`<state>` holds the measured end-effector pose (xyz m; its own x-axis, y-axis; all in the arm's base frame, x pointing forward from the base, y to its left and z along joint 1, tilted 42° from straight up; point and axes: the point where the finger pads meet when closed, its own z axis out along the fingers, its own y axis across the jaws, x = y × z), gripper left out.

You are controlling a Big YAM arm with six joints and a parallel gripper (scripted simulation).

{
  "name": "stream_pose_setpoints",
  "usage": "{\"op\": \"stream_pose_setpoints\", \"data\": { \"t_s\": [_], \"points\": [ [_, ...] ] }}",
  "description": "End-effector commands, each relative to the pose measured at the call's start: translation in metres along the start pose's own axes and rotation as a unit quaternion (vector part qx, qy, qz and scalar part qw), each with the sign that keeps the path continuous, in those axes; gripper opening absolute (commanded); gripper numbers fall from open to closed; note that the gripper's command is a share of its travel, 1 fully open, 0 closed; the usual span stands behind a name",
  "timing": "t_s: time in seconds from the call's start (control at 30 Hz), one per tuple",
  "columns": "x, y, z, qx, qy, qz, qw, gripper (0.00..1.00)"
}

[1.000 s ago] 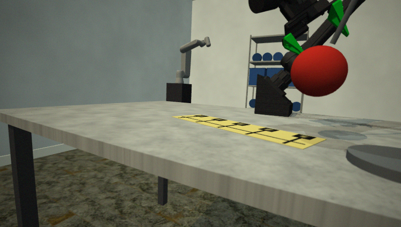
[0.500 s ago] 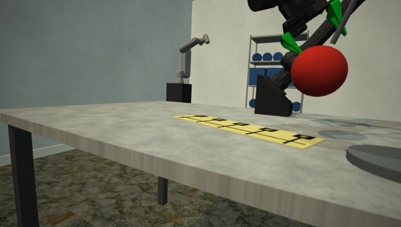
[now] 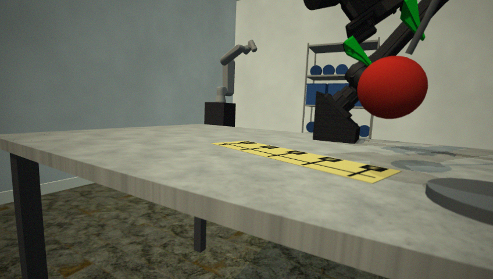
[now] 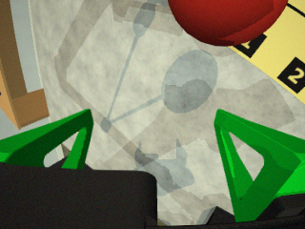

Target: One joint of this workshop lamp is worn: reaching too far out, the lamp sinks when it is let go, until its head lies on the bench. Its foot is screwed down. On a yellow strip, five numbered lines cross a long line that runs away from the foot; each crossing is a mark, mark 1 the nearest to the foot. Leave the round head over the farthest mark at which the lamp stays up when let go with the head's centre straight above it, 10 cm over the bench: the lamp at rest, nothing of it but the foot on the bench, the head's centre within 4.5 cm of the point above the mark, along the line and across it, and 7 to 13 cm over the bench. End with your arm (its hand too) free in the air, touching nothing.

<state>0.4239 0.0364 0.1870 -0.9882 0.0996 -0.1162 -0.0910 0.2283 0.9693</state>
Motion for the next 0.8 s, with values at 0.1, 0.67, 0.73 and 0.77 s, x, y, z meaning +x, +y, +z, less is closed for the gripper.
{"op": "stream_pose_setpoints", "data": {
  "t_s": [0.1,0.67,0.73,0.77],
  "points": [
    [-0.003,0.002,-0.0045,-0.007,-0.002,0.025,1.0,1.0],
    [-0.0045,0.0022,-0.0065,-0.007,-0.005,0.042,0.999,1.0],
    [-0.0045,0.0022,-0.0065,-0.007,-0.005,0.043,0.999,1.0],
    [-0.0045,0.0022,-0.0065,-0.007,-0.005,0.045,0.999,1.0]
  ]
}}
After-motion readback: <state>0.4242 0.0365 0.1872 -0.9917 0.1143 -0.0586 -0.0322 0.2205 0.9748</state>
